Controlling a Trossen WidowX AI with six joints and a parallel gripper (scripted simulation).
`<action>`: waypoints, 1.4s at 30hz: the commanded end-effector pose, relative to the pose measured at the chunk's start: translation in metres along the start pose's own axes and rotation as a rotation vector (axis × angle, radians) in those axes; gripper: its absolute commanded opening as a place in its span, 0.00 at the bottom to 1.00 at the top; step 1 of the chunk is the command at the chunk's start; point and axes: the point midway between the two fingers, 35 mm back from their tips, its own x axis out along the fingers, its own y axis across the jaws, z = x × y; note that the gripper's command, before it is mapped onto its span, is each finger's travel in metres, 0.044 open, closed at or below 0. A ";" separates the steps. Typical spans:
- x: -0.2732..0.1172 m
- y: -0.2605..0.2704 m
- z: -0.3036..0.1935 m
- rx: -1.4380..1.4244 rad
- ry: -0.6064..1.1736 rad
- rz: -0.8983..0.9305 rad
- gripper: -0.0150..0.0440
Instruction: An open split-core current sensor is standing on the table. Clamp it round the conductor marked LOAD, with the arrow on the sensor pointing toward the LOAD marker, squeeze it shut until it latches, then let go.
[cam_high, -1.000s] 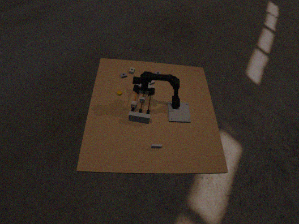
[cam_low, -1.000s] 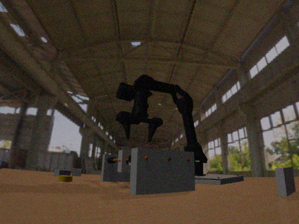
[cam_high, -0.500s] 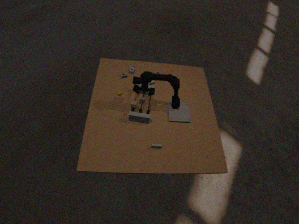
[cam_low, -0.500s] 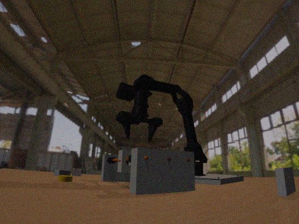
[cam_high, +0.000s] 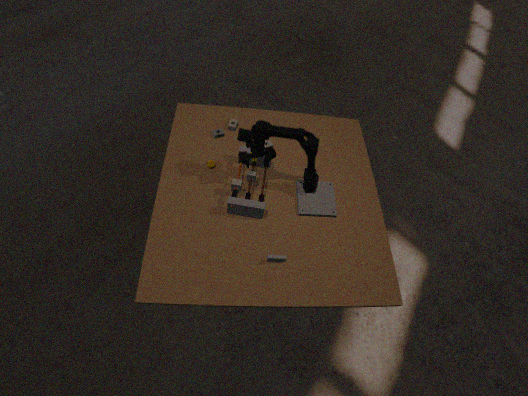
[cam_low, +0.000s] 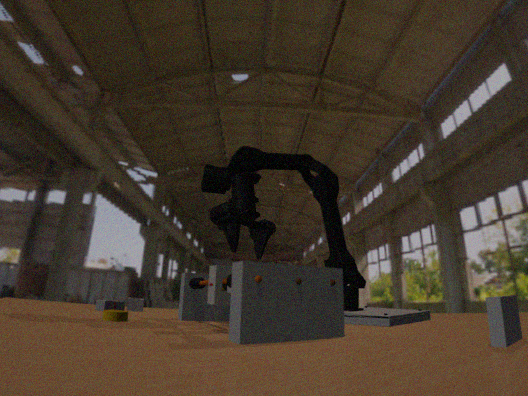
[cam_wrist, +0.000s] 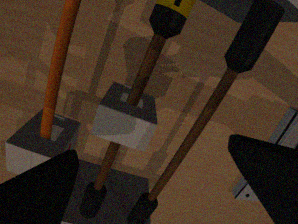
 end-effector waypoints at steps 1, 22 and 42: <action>0.005 -0.020 0.011 -0.363 0.105 0.088 1.00; 0.003 -0.081 0.042 -1.535 -0.144 0.693 1.00; -0.005 -0.104 0.054 -1.996 -0.638 0.796 1.00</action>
